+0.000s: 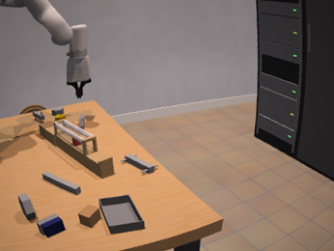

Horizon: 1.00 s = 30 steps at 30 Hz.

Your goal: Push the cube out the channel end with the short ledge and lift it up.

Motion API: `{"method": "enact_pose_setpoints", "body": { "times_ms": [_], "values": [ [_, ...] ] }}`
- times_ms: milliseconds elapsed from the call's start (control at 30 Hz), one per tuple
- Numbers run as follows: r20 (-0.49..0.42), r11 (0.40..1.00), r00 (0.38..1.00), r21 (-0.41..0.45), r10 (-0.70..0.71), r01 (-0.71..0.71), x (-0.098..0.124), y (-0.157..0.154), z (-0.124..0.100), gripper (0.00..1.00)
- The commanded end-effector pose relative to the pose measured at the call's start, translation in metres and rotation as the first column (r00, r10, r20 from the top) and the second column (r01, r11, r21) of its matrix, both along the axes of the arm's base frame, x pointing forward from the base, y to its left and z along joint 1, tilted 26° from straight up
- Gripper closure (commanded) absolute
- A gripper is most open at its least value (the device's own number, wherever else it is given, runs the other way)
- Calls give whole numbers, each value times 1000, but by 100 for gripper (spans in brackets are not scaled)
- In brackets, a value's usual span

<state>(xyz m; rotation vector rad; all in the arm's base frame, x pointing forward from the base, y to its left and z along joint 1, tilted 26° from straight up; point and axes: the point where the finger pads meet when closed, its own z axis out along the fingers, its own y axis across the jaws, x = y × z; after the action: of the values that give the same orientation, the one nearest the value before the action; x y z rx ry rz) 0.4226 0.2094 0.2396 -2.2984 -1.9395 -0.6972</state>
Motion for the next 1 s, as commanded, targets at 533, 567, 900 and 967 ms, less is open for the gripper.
{"method": "enact_pose_setpoints", "body": {
  "times_ms": [533,567,900,967],
  "values": [
    [-253,814,813,129,-525,566,1,0,2,100],
    [-269,795,794,133,-545,591,1,0,2,100],
    [-453,522,521,135,-723,842,2,0,2,100],
    [-453,522,521,135,-723,842,2,0,2,100]
  ]
}}
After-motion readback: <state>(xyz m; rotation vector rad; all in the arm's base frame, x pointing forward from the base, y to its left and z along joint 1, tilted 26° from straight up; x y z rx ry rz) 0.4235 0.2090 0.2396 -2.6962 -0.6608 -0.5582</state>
